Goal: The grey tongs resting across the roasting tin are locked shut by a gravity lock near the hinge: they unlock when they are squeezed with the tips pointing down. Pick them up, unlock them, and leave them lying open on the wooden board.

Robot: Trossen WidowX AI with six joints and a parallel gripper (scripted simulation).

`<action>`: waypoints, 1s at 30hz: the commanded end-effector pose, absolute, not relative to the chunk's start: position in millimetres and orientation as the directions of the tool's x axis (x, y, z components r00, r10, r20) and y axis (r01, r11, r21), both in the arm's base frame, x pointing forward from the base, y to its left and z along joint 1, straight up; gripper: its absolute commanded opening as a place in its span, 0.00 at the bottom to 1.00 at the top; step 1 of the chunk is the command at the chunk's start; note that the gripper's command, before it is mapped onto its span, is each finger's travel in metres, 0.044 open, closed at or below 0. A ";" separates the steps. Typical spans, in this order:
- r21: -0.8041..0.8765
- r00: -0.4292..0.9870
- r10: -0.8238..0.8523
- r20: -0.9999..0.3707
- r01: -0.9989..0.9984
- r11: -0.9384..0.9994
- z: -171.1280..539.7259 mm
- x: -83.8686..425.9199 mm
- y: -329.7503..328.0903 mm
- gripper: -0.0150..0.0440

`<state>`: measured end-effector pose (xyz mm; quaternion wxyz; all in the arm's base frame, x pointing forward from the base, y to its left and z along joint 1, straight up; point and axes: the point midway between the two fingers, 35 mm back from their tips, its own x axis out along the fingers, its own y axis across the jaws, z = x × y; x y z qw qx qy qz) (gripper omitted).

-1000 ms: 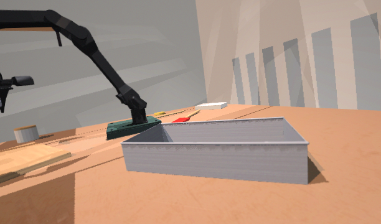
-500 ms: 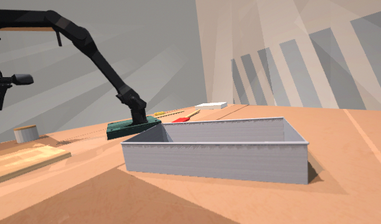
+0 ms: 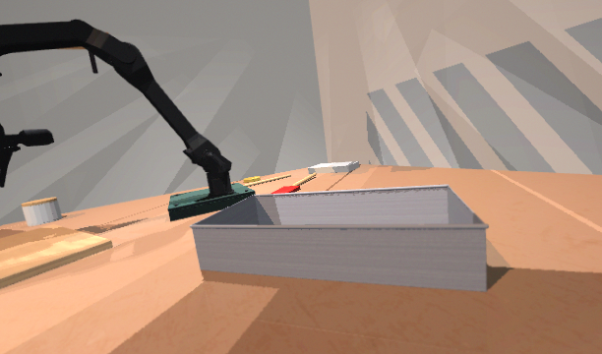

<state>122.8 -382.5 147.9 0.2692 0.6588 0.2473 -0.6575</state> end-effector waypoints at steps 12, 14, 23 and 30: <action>0.034 0.018 -0.030 -0.999 0.682 -0.730 124.0 124.4 -385.4 0.00; 0.034 0.018 -0.031 -0.999 0.682 -0.730 120.7 124.5 -385.6 0.00; 0.034 0.018 -0.030 -0.999 0.683 -0.730 105.9 124.7 -385.9 0.00; 0.034 0.018 -0.030 -0.999 0.683 -0.730 94.4 124.7 -385.5 0.00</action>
